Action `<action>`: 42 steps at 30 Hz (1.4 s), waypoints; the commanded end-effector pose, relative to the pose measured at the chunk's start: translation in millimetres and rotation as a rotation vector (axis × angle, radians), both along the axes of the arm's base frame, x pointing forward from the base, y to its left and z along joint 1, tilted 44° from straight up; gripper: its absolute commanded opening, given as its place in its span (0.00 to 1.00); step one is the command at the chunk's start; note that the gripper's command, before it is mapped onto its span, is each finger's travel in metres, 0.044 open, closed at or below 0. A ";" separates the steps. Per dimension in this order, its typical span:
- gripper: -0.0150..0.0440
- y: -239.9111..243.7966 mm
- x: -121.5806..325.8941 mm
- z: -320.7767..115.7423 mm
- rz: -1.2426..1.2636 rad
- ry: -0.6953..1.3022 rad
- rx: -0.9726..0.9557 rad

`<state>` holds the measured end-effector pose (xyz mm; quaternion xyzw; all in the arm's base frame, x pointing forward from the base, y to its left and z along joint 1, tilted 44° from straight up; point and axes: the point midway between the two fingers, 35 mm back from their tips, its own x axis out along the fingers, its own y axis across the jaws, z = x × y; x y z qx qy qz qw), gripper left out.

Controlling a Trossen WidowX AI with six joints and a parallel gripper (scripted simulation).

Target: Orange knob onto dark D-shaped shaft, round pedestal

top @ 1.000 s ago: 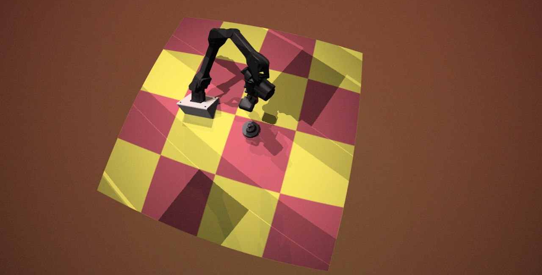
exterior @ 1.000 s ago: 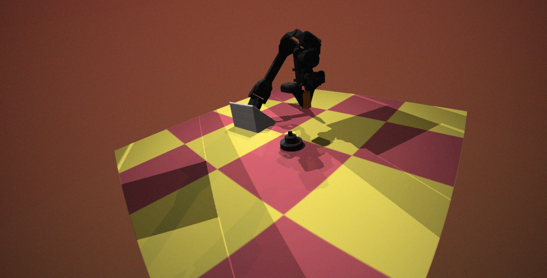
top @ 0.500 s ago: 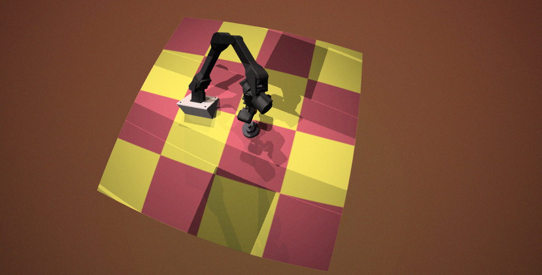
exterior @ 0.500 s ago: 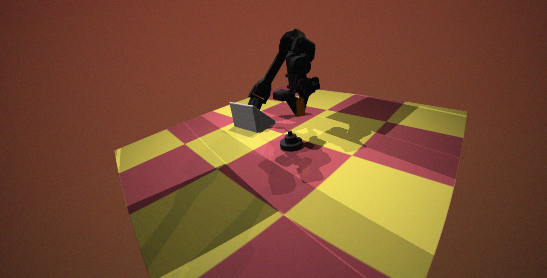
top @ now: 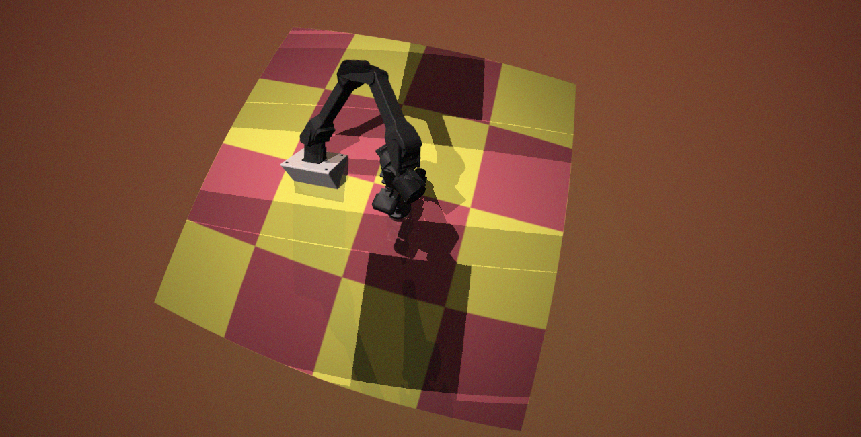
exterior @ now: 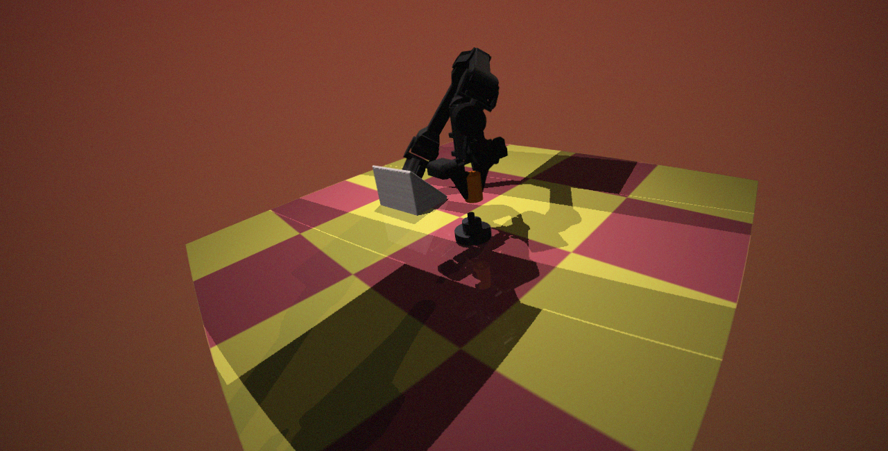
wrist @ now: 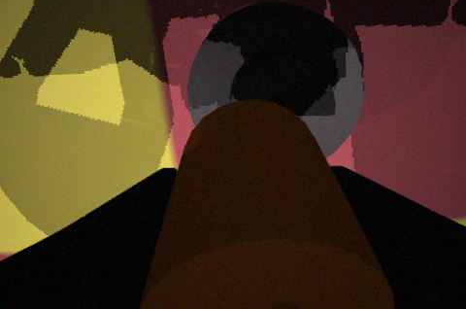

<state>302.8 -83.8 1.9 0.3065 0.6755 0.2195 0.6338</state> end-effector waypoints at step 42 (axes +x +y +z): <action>0.25 6.8 -0.6 -28.6 0.004 -0.011 -0.004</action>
